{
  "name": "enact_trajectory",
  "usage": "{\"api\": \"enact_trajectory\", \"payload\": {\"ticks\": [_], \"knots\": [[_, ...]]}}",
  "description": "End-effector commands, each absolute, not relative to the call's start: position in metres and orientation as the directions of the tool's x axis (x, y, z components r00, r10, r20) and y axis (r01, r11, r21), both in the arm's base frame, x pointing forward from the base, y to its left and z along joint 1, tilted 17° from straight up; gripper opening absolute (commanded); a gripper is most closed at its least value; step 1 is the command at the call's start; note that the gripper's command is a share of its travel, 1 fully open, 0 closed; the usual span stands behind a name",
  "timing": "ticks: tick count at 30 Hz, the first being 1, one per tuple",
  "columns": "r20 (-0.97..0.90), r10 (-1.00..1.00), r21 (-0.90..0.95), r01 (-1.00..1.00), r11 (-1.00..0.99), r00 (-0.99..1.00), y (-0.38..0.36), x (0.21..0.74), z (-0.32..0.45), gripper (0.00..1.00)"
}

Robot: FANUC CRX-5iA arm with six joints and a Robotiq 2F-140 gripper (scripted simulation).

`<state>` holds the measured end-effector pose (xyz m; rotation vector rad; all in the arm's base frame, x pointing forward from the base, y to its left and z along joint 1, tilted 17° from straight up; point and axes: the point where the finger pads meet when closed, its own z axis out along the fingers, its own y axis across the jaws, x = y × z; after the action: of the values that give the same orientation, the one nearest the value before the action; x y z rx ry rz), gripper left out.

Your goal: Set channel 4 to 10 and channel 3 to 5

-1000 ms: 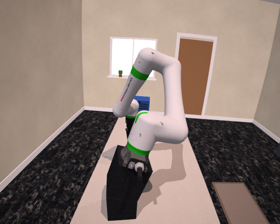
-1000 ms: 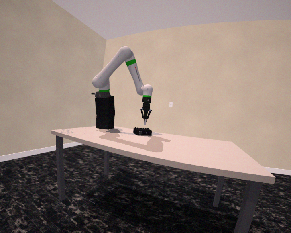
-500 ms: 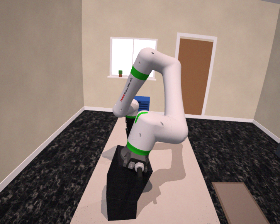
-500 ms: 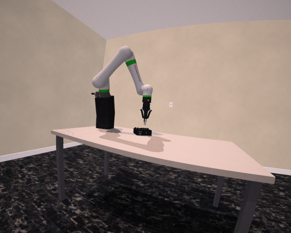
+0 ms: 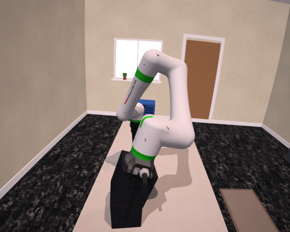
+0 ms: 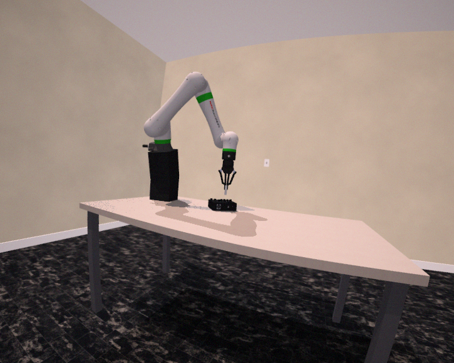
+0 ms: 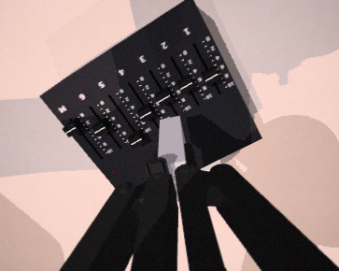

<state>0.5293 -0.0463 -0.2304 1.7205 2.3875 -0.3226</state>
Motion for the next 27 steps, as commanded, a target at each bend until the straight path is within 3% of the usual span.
{"api": "enact_trajectory", "payload": {"ticks": [1, 4, 6, 16, 21, 22, 27], "knots": [[-0.293, 0.955, 0.021, 0.999, 0.048, -0.040, -0.044, 0.526, -0.231, 0.00], [-0.290, 0.957, 0.034, 0.999, 0.001, 0.009, -0.044, 0.525, -0.232, 0.00], [-0.279, 0.939, 0.091, 0.979, -0.184, 0.202, -0.043, 0.522, -0.232, 0.00], [-0.185, 0.745, 0.167, 0.767, -0.619, 0.641, -0.036, 0.509, -0.235, 0.00], [-0.152, 0.640, 0.181, 0.658, -0.731, 0.753, -0.034, 0.505, -0.236, 0.00], [-0.120, 0.523, 0.195, 0.537, -0.821, 0.844, -0.033, 0.503, -0.237, 0.00], [-0.070, 0.324, 0.196, 0.331, -0.923, 0.944, -0.030, 0.497, -0.238, 0.00]]}}
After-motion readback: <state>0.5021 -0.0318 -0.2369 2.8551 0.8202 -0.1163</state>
